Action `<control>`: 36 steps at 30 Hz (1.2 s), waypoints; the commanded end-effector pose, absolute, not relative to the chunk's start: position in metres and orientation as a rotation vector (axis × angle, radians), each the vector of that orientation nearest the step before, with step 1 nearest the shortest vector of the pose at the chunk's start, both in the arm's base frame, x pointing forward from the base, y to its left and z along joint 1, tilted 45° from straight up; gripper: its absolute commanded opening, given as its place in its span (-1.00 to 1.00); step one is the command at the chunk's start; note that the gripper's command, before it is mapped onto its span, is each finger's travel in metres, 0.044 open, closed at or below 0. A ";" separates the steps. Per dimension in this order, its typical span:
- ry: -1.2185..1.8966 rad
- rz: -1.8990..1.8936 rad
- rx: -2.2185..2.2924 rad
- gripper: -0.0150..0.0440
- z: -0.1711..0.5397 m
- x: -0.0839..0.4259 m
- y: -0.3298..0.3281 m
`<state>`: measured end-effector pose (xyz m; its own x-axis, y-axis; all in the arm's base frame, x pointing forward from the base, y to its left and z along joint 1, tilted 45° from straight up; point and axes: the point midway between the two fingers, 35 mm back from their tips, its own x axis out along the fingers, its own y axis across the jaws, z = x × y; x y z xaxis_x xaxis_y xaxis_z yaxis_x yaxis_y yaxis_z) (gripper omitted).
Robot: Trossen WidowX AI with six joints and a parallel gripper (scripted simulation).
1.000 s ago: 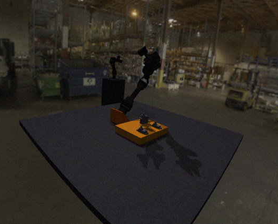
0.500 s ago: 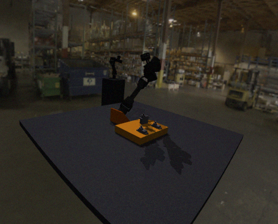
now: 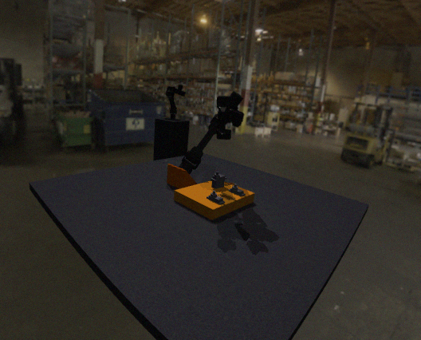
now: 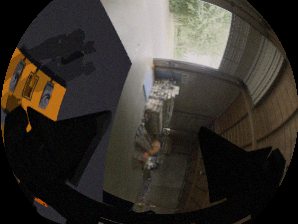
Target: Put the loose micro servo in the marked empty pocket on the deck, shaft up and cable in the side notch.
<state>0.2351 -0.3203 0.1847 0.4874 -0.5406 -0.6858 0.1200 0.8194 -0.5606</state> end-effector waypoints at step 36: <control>0.949 0.956 -0.503 1.00 0.104 0.220 -0.129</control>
